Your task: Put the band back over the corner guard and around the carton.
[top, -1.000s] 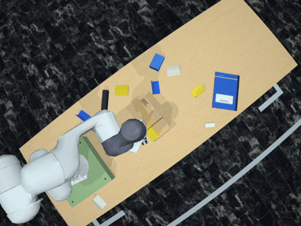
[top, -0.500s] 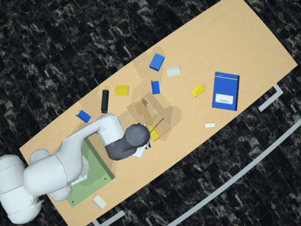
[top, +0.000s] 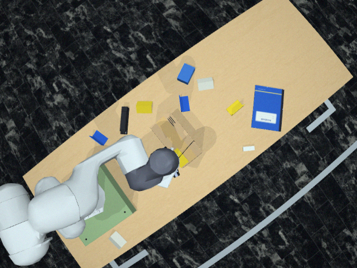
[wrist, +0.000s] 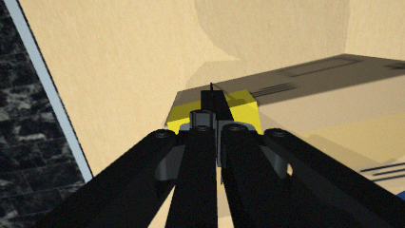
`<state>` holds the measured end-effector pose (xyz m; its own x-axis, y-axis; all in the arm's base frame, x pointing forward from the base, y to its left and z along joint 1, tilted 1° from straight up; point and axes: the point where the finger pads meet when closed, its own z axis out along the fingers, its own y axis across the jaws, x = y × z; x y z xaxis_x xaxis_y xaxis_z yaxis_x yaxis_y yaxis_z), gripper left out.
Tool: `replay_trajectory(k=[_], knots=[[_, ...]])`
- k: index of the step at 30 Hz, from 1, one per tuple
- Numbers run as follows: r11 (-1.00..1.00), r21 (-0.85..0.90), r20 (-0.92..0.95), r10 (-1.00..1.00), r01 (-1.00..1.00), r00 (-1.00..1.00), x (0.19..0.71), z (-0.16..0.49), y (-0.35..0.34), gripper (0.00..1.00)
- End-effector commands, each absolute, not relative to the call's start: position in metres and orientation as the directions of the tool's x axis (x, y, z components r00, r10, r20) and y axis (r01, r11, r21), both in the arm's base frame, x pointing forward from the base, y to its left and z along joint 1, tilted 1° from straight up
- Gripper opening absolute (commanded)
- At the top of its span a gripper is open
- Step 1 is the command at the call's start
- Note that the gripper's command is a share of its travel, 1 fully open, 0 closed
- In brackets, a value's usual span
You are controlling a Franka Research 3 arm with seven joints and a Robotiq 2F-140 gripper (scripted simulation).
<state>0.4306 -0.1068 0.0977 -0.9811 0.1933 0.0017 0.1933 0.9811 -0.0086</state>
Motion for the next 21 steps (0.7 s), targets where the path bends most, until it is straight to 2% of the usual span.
replay_trajectory(k=[1, 21], knots=[[0.983, -0.011, 0.01, 0.183, 0.183, -0.983, 0.4278, 0.0967, -0.1081, 0.1], [0.983, -0.011, 0.01, 0.183, 0.183, -0.983, 0.4354, 0.0966, -0.1079, 0.1]])
